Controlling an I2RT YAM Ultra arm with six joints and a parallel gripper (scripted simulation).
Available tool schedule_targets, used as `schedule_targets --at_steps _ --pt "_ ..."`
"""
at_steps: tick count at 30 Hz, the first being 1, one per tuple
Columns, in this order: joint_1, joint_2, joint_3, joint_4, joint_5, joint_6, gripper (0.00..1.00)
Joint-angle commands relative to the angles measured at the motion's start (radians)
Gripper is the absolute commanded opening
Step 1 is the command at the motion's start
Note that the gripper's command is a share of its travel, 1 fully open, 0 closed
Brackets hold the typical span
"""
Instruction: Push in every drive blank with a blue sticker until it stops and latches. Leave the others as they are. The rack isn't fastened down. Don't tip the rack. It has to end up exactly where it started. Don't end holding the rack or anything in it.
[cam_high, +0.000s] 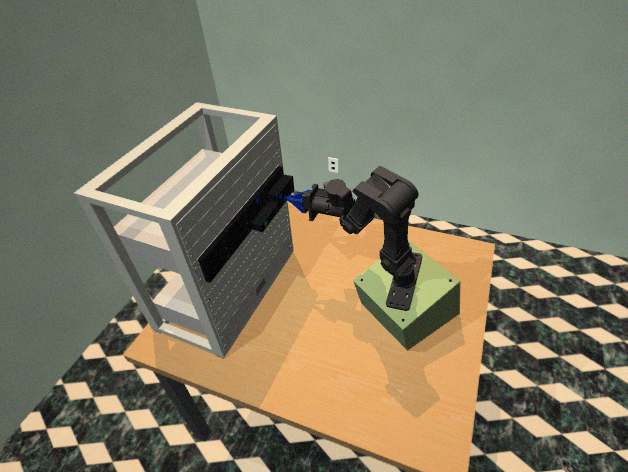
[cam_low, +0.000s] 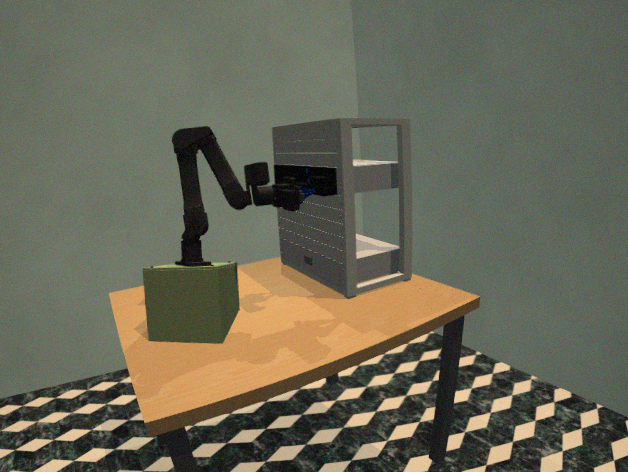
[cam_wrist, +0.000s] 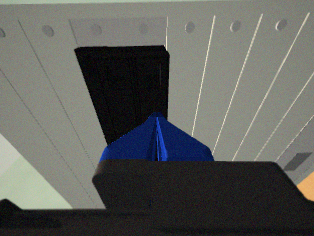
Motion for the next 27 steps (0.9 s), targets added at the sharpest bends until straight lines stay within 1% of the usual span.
schedule_targets --at_steps 1,14,18,20,27 --pt "-0.001 0.016 0.044 0.029 0.023 -0.015 0.0" --pt "0.0 0.017 0.044 0.029 0.023 -0.015 0.0" --pt "0.013 0.028 0.066 0.019 0.027 -0.015 0.0" --pt "0.015 0.036 0.079 -0.009 0.029 -0.015 0.0" --pt "0.008 0.04 0.085 0.006 0.029 -0.015 0.0"
